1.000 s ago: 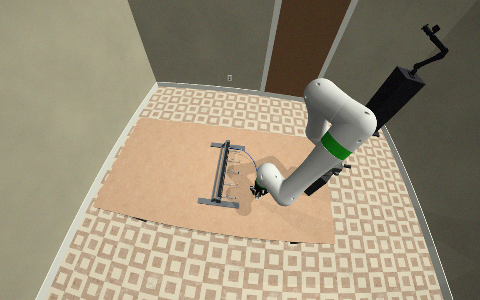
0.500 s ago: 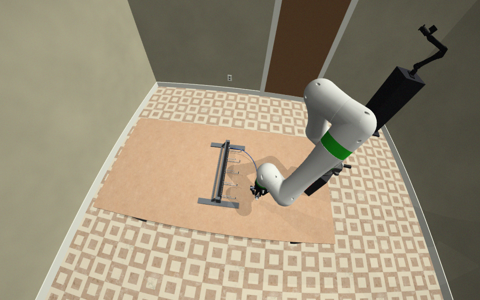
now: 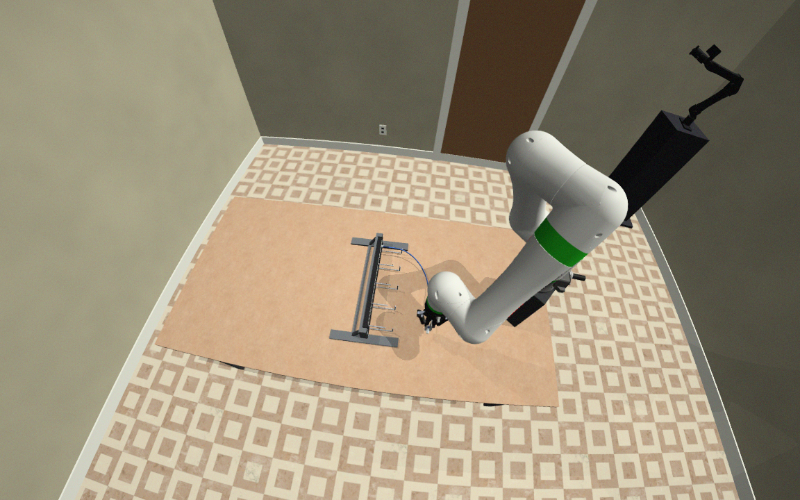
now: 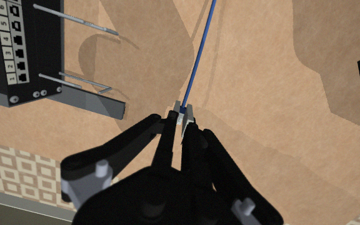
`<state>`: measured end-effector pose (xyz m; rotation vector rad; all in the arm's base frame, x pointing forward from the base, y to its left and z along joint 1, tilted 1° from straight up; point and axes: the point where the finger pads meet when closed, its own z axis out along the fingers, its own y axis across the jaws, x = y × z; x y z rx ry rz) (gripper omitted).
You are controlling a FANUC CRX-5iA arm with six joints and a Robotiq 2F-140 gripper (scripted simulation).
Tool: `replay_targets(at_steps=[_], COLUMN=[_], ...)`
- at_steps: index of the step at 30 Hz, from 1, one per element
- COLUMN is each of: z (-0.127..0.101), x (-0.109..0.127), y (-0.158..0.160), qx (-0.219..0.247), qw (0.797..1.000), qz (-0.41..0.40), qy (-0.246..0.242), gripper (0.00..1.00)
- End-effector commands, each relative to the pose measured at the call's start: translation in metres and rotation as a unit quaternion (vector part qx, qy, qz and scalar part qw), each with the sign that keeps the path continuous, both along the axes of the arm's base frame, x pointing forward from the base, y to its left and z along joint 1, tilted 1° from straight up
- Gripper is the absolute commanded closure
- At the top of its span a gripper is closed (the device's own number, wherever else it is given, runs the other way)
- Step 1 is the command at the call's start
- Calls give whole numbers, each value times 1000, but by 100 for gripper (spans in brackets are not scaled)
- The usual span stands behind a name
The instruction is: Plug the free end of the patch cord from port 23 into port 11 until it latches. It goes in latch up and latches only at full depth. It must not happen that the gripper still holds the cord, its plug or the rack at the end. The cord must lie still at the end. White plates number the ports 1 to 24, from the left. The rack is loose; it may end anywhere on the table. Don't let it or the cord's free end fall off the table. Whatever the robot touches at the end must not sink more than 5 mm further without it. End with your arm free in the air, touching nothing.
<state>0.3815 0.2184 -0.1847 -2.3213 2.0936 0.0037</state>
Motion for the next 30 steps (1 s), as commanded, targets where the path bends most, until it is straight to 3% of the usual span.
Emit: replay_targets(at_steps=[1, 15, 30], z=[0, 2, 9], x=[0, 6, 34], y=[0, -5, -28], qx=[0, 0, 1], qw=[1000, 1000, 988], qz=[0, -26, -155], qy=[0, 0, 2], gripper=[100, 100, 100])
